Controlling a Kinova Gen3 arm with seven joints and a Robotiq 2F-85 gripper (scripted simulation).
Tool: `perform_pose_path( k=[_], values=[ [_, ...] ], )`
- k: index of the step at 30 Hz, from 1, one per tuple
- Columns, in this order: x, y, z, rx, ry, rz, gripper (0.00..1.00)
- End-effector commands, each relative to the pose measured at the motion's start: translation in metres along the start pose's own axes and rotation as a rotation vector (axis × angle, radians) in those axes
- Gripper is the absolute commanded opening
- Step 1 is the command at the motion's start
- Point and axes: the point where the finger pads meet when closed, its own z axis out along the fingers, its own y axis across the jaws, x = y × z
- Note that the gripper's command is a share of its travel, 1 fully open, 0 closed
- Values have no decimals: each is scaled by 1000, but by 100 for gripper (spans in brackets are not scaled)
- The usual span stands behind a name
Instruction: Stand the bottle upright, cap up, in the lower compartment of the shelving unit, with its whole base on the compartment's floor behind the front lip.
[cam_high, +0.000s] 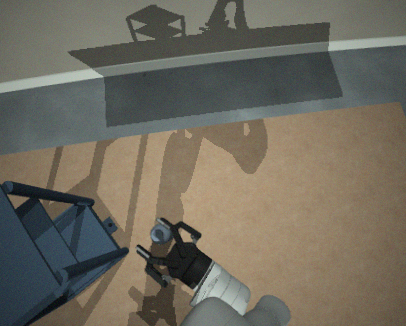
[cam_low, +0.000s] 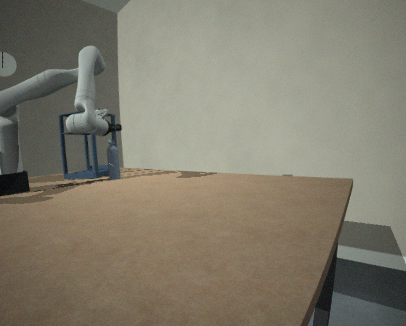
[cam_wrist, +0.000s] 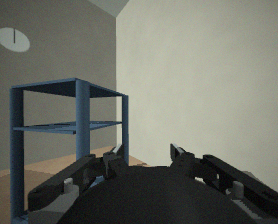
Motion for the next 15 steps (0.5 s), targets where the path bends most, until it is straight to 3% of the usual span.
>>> perform_pose_path(
  k=[1, 15],
  values=[
    [-10, 0, -1, -1, -1, 8, 76],
    [-46, -1, -1, -1, -1, 8, 76]
  ],
)
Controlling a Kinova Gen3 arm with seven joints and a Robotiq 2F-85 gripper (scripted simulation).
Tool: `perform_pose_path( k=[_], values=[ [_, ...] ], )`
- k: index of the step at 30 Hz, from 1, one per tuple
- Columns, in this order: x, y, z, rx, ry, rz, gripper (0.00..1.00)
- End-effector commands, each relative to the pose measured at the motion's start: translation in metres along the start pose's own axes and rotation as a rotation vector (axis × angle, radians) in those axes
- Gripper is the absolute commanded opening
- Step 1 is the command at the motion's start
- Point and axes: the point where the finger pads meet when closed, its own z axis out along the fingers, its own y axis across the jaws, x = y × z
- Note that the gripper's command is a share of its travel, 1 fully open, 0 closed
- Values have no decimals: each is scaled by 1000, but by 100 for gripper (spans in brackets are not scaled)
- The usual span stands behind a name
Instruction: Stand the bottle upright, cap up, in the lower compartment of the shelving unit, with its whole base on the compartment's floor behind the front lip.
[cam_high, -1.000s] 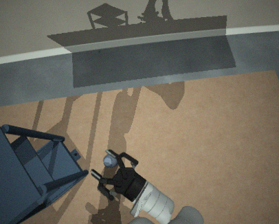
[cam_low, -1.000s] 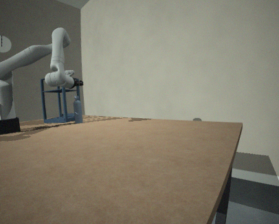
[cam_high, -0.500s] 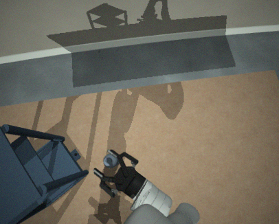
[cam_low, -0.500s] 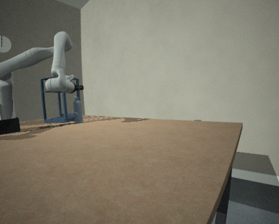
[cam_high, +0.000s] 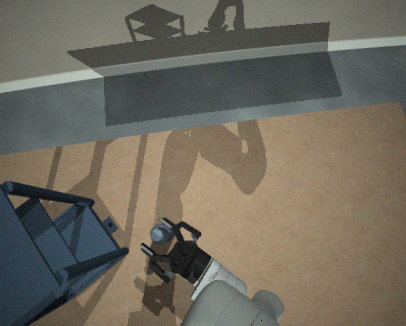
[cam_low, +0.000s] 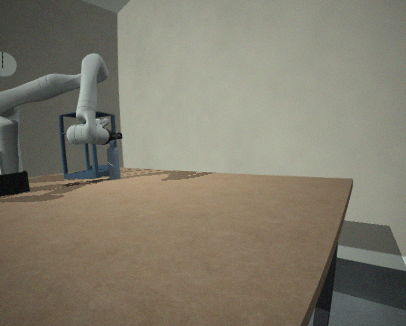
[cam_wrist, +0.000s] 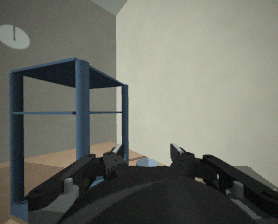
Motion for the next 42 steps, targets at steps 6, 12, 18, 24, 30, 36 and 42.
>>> perform_pose_path(
  k=[6, 12, 18, 24, 30, 36, 42],
  values=[
    [-25, -1, -1, -1, -1, 8, 76],
    [-43, -1, -1, -1, -1, 8, 76],
    [-54, -1, -1, -1, -1, 8, 76],
    [-70, -1, -1, -1, -1, 8, 76],
    [-83, -1, -1, -1, -1, 8, 76],
    [-90, -1, -1, -1, -1, 8, 76],
    [-99, -1, -1, -1, -1, 8, 76]
  ],
)
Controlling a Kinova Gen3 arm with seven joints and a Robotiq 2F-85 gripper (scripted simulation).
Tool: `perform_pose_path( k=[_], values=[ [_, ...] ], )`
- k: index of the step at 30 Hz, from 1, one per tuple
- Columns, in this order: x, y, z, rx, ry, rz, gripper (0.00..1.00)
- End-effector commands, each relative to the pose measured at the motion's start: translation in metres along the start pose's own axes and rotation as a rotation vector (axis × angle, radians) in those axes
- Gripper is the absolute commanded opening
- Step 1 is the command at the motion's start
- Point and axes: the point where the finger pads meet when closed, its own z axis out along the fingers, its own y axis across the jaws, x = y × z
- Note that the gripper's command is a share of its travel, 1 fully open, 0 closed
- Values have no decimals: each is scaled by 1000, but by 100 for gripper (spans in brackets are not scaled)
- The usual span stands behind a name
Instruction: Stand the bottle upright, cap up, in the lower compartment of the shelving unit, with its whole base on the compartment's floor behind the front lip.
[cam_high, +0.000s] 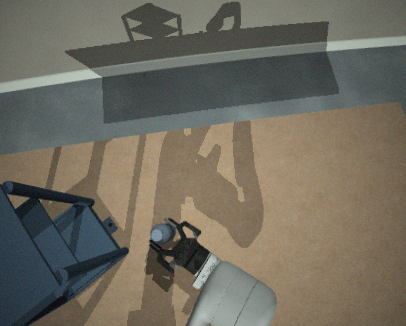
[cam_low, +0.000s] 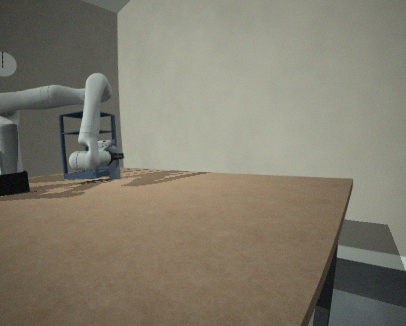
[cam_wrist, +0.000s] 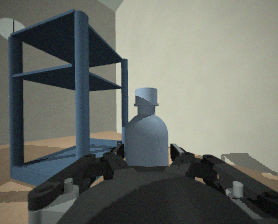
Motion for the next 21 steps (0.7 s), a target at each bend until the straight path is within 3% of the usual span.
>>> perform_pose_path(
  k=[1, 21],
  values=[
    [-5, -1, -1, 0, 0, 4, 76],
    [-14, -1, -1, 0, 0, 4, 76]
  ],
)
